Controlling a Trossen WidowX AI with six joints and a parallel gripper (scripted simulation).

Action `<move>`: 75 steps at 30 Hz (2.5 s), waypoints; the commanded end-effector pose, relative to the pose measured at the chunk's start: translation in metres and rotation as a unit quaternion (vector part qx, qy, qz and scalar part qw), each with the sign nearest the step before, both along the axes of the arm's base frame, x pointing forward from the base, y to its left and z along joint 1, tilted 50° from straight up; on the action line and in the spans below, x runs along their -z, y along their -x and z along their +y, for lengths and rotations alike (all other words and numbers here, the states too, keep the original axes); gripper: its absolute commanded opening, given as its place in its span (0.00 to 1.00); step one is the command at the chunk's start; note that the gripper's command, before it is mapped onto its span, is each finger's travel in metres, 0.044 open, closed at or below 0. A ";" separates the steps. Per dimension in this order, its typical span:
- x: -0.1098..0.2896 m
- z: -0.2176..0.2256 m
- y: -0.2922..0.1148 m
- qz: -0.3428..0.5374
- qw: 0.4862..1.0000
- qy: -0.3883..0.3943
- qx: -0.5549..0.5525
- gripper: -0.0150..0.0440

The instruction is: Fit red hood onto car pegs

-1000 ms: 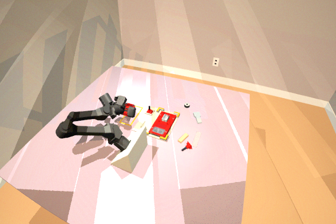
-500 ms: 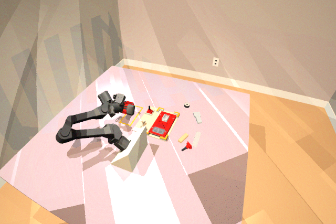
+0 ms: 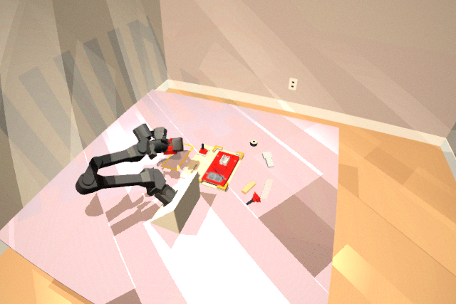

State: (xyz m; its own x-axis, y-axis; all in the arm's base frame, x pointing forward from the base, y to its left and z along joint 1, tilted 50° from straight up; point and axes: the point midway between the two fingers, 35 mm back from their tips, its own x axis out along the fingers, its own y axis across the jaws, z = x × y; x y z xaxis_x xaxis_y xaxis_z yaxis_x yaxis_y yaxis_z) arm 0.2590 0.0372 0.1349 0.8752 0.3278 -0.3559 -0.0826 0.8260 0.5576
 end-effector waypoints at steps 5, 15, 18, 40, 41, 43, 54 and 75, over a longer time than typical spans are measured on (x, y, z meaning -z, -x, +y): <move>0.000 0.000 0.000 -0.028 0.996 0.073 -0.030 0.25; 0.000 0.000 0.000 -0.063 0.982 0.167 -0.068 0.25; 0.000 0.000 0.000 -0.073 0.975 0.195 -0.079 0.25; 0.000 0.000 0.000 -0.147 0.895 0.391 -0.159 0.25; 0.000 0.000 0.000 -0.150 0.890 0.399 -0.162 0.25; 0.000 0.000 0.000 -0.156 0.880 0.416 -0.169 0.25; 0.001 0.001 0.000 -0.190 0.815 0.507 -0.206 0.25; 0.011 0.013 0.002 -0.266 0.584 0.711 -0.289 0.25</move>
State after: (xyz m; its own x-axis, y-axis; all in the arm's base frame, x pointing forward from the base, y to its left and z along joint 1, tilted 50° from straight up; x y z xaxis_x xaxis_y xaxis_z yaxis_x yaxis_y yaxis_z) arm 0.2571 0.0484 0.1267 0.8738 0.3318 -0.3556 -0.4451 0.2509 -0.8596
